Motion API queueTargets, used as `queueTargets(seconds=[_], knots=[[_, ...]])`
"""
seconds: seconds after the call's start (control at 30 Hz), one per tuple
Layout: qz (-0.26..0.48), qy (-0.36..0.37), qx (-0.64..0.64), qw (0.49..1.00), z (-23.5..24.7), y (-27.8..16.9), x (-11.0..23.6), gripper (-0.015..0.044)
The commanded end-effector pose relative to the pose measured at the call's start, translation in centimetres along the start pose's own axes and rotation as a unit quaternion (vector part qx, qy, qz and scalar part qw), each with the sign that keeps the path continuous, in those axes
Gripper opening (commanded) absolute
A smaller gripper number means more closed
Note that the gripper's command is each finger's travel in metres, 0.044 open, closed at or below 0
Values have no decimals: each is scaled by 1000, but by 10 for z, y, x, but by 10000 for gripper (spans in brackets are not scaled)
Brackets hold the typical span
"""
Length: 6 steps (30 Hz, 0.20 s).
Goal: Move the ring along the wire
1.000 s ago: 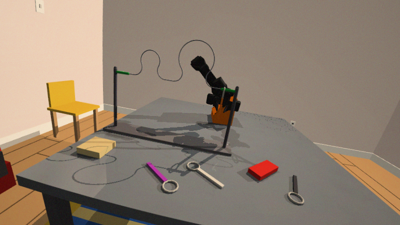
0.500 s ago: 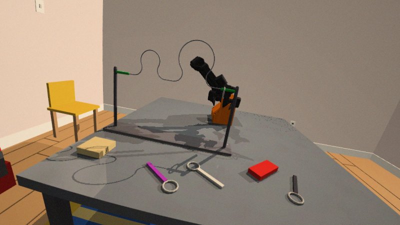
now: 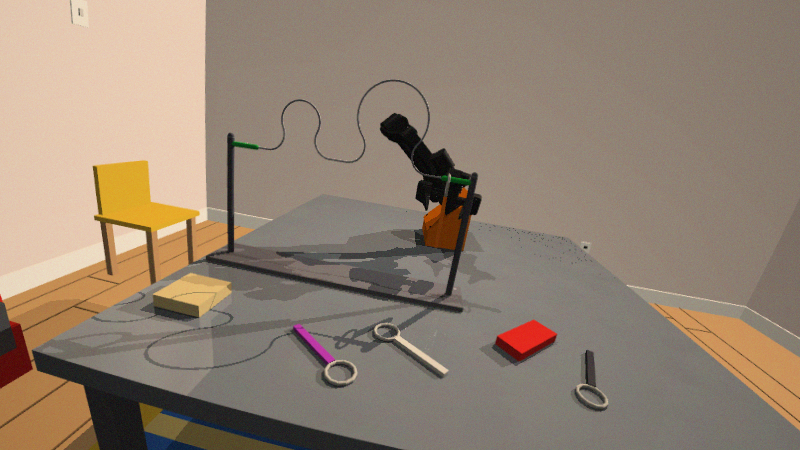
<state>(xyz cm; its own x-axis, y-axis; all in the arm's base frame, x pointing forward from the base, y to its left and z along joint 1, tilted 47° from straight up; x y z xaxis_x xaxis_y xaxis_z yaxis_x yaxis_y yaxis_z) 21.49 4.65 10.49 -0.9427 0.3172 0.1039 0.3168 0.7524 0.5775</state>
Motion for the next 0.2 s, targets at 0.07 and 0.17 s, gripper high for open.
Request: queueTargets(seconds=[0.07, 0.17], knots=[[2, -1, -1, 1000, 0, -1, 0, 440], [2, -1, -1, 1000, 0, -1, 0, 440]])
Point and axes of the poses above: the point midway between the two fingers, 35 mm back from their tips, its own x axis back along the fingers, its own z axis across the jaws, y = z × x, the point moved 6 cm from there along x, back along the fingers, and after that the axes turned 6 degrees about x, right-handed, at the moved point
